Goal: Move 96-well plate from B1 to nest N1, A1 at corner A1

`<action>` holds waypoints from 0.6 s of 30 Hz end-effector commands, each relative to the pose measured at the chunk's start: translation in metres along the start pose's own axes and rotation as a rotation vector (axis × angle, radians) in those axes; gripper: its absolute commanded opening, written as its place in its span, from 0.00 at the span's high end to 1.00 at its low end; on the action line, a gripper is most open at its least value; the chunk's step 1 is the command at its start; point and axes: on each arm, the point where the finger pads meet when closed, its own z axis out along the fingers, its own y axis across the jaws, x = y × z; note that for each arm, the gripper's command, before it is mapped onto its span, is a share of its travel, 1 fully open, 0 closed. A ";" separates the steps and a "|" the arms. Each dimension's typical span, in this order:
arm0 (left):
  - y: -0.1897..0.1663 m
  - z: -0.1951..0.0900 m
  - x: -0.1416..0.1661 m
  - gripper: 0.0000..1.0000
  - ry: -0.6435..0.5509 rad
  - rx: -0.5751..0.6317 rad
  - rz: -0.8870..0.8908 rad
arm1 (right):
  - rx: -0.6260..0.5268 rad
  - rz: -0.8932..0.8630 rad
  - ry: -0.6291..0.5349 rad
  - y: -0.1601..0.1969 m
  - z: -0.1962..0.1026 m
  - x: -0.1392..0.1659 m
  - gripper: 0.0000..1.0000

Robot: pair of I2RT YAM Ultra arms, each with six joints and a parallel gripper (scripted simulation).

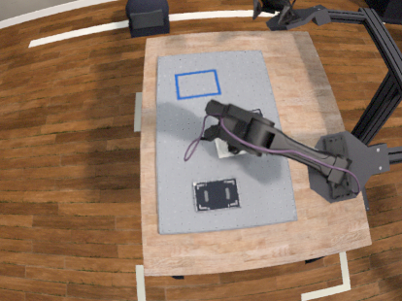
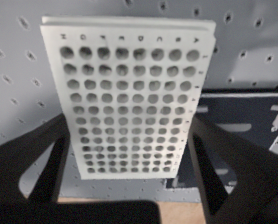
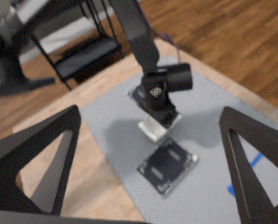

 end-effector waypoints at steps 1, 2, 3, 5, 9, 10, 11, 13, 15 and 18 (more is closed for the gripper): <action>0.007 -0.010 -0.008 0.21 -0.030 0.053 0.090 | -0.044 0.016 -0.111 0.010 0.031 -0.035 0.00; 0.014 -0.010 -0.012 0.21 -0.028 0.051 0.093 | -0.042 0.015 -0.122 0.010 0.038 -0.040 0.00; 0.020 -0.010 -0.016 0.21 -0.025 0.050 0.095 | -0.040 0.012 -0.130 0.010 0.045 -0.044 0.00; 0.035 -0.010 -0.025 0.21 -0.021 0.048 0.099 | -0.035 0.004 -0.147 0.009 0.061 -0.051 0.00; 0.063 -0.009 -0.042 0.21 -0.012 0.044 0.102 | -0.021 -0.016 -0.182 0.005 0.096 -0.060 0.00; 0.069 -0.009 -0.046 0.21 -0.011 0.043 0.102 | -0.017 -0.022 -0.190 0.004 0.105 -0.060 0.00; 0.077 -0.009 -0.048 0.21 0.000 0.038 0.108 | -0.013 -0.029 -0.196 0.003 0.115 -0.060 0.00; 0.090 -0.008 -0.055 0.21 0.002 0.036 0.105 | -0.005 -0.044 -0.207 0.000 0.134 -0.057 0.00; 0.090 -0.008 -0.055 0.21 0.002 0.036 0.105 | -0.005 -0.044 -0.207 0.000 0.134 -0.057 0.00; 0.109 -0.008 -0.067 0.21 0.004 0.034 0.098 | -0.002 -0.082 -0.194 0.001 0.168 -0.034 0.00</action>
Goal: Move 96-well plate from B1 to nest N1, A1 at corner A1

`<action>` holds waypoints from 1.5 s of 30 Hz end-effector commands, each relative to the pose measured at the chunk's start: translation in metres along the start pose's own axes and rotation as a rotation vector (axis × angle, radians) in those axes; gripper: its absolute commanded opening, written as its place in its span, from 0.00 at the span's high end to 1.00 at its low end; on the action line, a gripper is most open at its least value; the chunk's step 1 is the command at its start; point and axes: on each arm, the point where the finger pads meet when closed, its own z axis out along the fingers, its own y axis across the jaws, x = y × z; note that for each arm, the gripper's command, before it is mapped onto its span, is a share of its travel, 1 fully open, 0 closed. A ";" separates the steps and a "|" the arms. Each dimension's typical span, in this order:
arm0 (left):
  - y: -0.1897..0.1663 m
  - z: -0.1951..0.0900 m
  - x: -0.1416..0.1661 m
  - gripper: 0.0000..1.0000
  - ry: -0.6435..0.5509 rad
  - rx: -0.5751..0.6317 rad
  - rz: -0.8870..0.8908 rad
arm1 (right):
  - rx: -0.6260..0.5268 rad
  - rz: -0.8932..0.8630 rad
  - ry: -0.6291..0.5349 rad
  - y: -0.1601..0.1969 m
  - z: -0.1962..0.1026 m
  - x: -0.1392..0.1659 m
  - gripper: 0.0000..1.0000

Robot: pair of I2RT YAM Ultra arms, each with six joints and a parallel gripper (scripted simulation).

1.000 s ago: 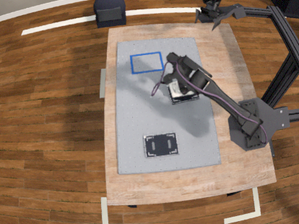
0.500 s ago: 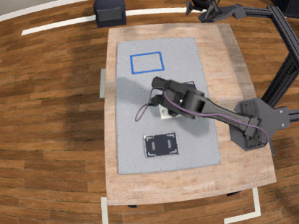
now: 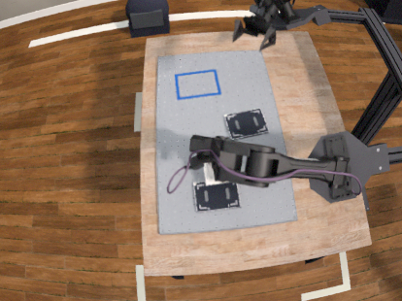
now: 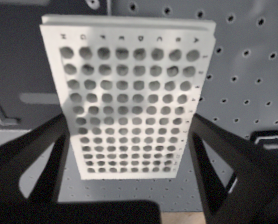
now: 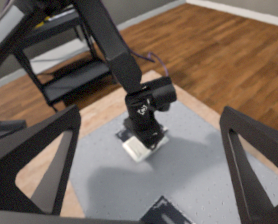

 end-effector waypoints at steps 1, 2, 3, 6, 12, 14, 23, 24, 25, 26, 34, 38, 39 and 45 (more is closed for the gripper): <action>0.014 -0.008 -0.004 0.21 -0.003 0.020 0.049 | -0.015 -0.035 -0.101 0.003 0.037 -0.003 0.00; 0.020 -0.008 -0.007 0.21 -0.003 0.019 0.046 | -0.012 -0.044 -0.103 0.002 0.046 0.005 0.00; 0.025 -0.008 -0.010 0.21 -0.004 0.018 0.043 | -0.008 -0.054 -0.105 0.001 0.055 0.013 0.00; 0.039 -0.008 -0.016 0.21 -0.004 0.015 0.036 | -0.002 -0.085 -0.100 -0.001 0.079 0.043 0.00; 0.062 -0.008 -0.024 0.21 -0.005 0.009 0.026 | -0.002 -0.139 -0.055 0.001 0.111 0.127 0.00; 0.062 -0.008 -0.024 0.21 -0.005 0.009 0.026 | -0.002 -0.139 -0.055 0.001 0.111 0.127 0.00; 0.073 -0.010 -0.029 0.21 -0.010 0.002 0.025 | -0.048 -0.174 0.039 0.022 0.111 0.217 0.00; 0.073 -0.010 -0.029 0.21 -0.010 0.002 0.025 | -0.043 -0.173 0.031 0.020 0.112 0.212 0.00; 0.073 -0.010 -0.029 0.21 -0.010 0.002 0.025 | -0.043 -0.173 0.031 0.020 0.112 0.212 0.00; 0.069 -0.012 -0.031 0.21 -0.027 0.007 0.024 | -0.043 -0.173 0.031 0.020 0.112 0.212 0.00; 0.073 0.008 -0.023 0.21 -0.001 -0.006 0.017 | -0.050 -0.169 0.042 0.021 0.112 0.215 0.00; 0.070 0.006 -0.023 0.21 -0.004 -0.004 0.022 | -0.050 -0.169 0.042 0.021 0.112 0.215 0.00; 0.070 0.006 -0.023 0.21 -0.004 -0.004 0.022 | -0.050 -0.169 0.042 0.021 0.112 0.215 0.00; 0.068 0.009 -0.024 0.21 -0.011 0.004 0.042 | -0.048 -0.169 0.056 0.021 0.109 0.219 0.00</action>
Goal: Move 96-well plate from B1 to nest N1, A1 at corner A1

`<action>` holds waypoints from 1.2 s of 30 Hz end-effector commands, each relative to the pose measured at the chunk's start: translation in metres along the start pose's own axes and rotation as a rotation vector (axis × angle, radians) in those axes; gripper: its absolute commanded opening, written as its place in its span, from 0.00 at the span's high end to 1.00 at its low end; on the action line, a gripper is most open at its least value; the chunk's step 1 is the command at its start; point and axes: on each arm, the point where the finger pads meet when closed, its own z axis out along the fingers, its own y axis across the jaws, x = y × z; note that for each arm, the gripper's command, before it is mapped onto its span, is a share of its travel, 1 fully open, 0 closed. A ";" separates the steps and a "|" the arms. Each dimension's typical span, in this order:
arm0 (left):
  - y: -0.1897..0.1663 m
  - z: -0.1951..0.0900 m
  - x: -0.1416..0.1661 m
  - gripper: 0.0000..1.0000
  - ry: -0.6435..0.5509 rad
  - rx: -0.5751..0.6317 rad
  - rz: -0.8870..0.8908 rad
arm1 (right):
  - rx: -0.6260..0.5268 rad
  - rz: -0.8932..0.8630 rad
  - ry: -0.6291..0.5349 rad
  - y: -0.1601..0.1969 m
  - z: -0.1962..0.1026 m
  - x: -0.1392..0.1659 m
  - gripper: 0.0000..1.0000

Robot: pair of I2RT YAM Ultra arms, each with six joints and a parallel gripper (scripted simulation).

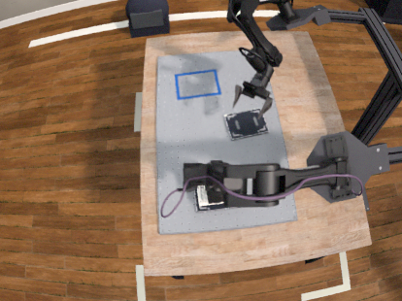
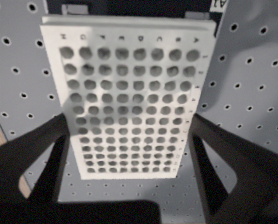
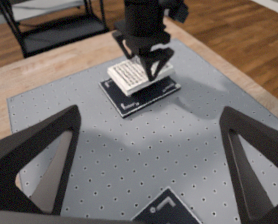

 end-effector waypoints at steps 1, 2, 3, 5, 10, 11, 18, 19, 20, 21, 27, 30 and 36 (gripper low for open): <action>-0.009 0.010 0.012 0.21 0.018 0.006 0.044 | 0.003 -0.001 -0.035 -0.002 0.004 -0.015 0.00; -0.009 0.010 0.012 0.21 0.018 0.006 0.044 | 0.003 -0.001 -0.035 -0.002 0.004 -0.015 0.00; -0.009 0.010 0.012 0.21 0.018 0.006 0.044 | 0.003 -0.001 -0.035 -0.002 0.004 -0.015 0.00; -0.009 0.012 0.017 0.21 0.035 0.002 0.043 | 0.003 -0.001 -0.035 -0.002 0.004 -0.015 0.00; -0.009 0.012 0.017 0.21 0.035 0.002 0.043 | 0.003 -0.001 -0.035 -0.002 0.004 -0.015 0.00; -0.009 0.012 0.017 0.21 0.035 0.002 0.043 | 0.003 -0.001 -0.035 -0.002 0.004 -0.015 0.00; -0.005 0.003 -0.001 0.21 0.003 0.008 0.023 | 0.003 -0.001 -0.035 -0.002 0.004 -0.015 0.00; -0.005 0.003 -0.001 0.21 0.003 0.008 0.023 | 0.003 -0.001 -0.035 -0.002 0.004 -0.015 0.00; -0.005 0.003 -0.001 0.21 0.003 0.008 0.023 | 0.003 -0.001 -0.035 -0.002 0.004 -0.015 0.00; -0.005 0.003 -0.001 0.21 0.003 0.008 0.023 | 0.003 -0.001 -0.035 -0.002 0.004 -0.015 0.00; -0.005 0.003 -0.001 0.21 0.003 0.008 0.023 | 0.003 -0.001 -0.035 -0.002 0.004 -0.015 0.00; -0.004 0.002 0.004 0.21 0.021 0.000 0.029 | 0.003 -0.001 -0.035 -0.002 0.004 -0.015 0.00; -0.004 -0.008 0.015 0.21 0.040 -0.010 0.038 | 0.003 -0.001 -0.035 -0.002 0.004 -0.015 0.00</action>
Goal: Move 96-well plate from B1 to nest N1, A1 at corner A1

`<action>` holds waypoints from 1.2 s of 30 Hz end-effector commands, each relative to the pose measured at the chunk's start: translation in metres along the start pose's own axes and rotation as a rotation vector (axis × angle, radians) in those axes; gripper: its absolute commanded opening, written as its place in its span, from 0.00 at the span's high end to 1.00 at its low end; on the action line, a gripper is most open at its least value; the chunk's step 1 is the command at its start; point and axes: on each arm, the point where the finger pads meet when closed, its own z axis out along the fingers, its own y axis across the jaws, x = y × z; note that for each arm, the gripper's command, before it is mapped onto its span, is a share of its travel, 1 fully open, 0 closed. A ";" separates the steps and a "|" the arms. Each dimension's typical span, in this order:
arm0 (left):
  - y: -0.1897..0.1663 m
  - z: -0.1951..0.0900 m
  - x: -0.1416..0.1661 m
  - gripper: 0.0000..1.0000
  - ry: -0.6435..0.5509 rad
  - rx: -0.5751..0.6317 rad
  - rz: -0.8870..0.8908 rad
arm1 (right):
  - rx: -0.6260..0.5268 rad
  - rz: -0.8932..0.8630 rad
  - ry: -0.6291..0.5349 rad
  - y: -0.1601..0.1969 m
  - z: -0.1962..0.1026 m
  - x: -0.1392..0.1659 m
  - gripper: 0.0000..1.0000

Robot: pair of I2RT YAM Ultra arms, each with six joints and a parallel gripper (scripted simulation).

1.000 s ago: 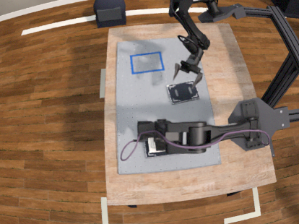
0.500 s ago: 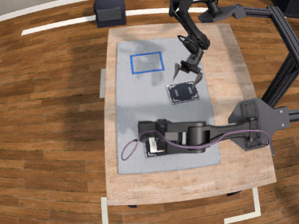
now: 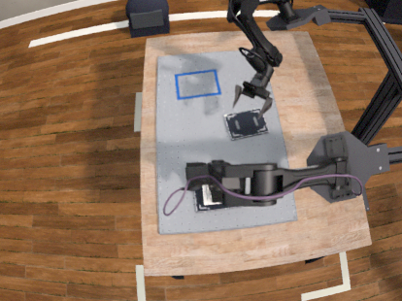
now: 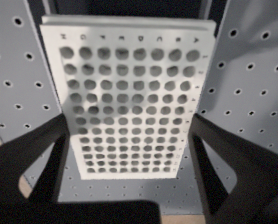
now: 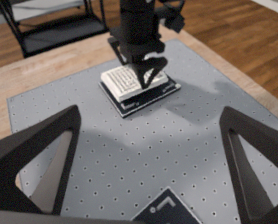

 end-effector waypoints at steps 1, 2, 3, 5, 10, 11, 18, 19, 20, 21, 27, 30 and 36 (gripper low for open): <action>-0.001 -0.017 -0.003 0.21 -0.016 -0.003 0.003 | 0.003 -0.001 -0.035 -0.002 0.004 -0.016 0.00; -0.001 -0.019 -0.004 0.21 -0.019 0.001 0.003 | 0.003 -0.001 -0.035 -0.002 0.004 -0.016 0.00; -0.002 -0.021 -0.008 0.21 -0.035 0.006 0.004 | 0.003 -0.001 -0.035 -0.002 0.004 -0.016 0.00; -0.002 -0.021 -0.004 0.21 -0.022 0.007 0.014 | 0.003 -0.001 -0.035 -0.002 0.004 -0.016 0.00; 0.002 -0.022 -0.013 0.21 -0.047 0.002 -0.019 | 0.003 -0.001 -0.035 -0.002 0.004 -0.016 0.00; 0.001 -0.022 -0.012 0.21 -0.043 0.005 -0.016 | 0.003 -0.001 -0.035 -0.002 0.004 -0.016 0.00; -0.006 -0.025 -0.024 0.21 -0.078 0.019 -0.019 | 0.003 -0.001 -0.035 -0.002 0.004 -0.016 0.00; -0.005 -0.023 -0.031 0.21 -0.089 0.025 -0.022 | 0.003 -0.001 -0.035 -0.002 0.004 -0.016 0.00; -0.005 -0.017 -0.028 0.21 -0.081 0.023 -0.020 | 0.003 -0.001 -0.035 -0.002 0.004 -0.016 0.00; -0.004 -0.012 -0.022 0.21 -0.056 0.013 -0.019 | 0.003 -0.001 -0.035 -0.002 0.004 -0.016 0.00; -0.003 -0.010 -0.020 0.21 -0.048 0.008 -0.019 | 0.003 -0.001 -0.035 -0.002 0.004 -0.016 0.00; -0.003 -0.010 -0.020 0.21 -0.048 0.008 -0.019 | 0.003 -0.001 -0.035 -0.002 0.004 -0.016 0.00; -0.005 -0.006 -0.027 0.21 -0.076 0.022 -0.020 | 0.003 -0.001 -0.035 -0.002 0.004 -0.016 0.00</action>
